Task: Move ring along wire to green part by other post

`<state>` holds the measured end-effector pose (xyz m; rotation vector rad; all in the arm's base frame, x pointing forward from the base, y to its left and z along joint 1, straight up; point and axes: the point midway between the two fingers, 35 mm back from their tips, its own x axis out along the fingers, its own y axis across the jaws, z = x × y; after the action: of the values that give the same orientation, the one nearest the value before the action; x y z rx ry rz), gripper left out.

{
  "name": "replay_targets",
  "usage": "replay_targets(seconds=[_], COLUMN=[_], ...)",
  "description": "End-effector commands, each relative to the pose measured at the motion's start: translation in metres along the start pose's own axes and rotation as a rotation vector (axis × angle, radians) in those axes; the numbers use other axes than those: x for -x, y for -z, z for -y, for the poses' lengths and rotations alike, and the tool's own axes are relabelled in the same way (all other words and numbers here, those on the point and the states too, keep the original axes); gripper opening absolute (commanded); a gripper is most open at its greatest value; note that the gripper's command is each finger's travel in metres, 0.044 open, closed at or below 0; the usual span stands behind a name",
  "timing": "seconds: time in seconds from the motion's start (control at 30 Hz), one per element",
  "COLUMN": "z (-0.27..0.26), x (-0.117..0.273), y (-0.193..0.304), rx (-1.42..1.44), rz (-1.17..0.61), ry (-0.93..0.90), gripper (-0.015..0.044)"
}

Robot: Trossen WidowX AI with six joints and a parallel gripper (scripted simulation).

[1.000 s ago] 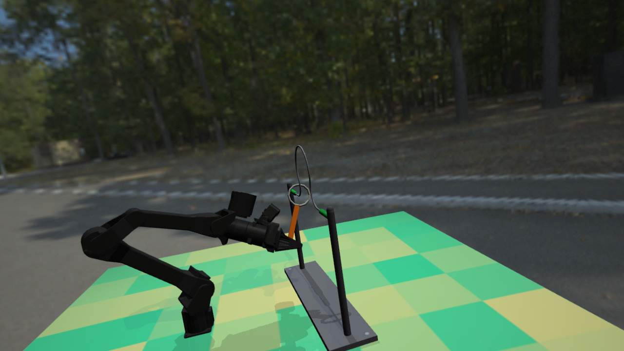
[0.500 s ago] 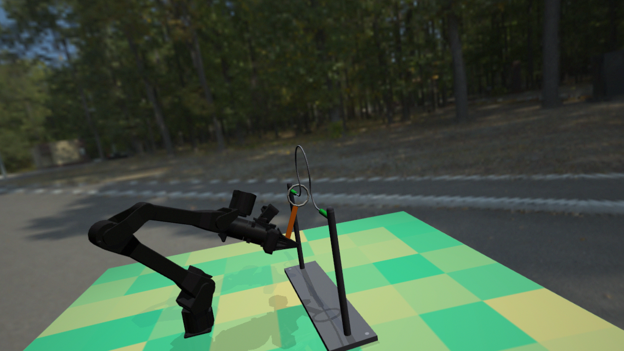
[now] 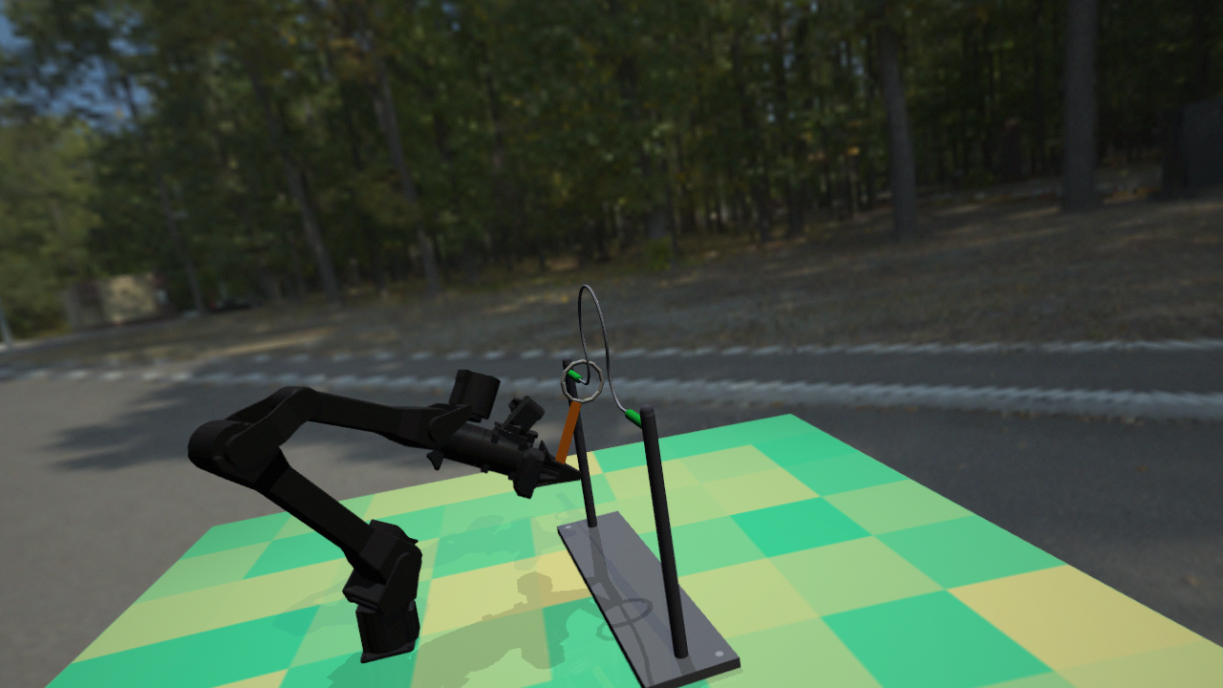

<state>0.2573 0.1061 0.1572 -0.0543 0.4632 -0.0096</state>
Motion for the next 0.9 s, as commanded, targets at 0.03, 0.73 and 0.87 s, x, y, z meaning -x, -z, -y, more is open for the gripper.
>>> replay_targets(seconds=[0.03,0.73,0.87], z=[-0.007,-0.028,-0.032], x=[0.000,0.003,0.003], y=[0.000,0.000,0.000], rx=[-0.009,-0.016,-0.016], rz=[-0.003,0.001,0.001], ry=[-0.001,-0.003,-0.003], gripper=[-0.0150,-0.0150,-0.0150])
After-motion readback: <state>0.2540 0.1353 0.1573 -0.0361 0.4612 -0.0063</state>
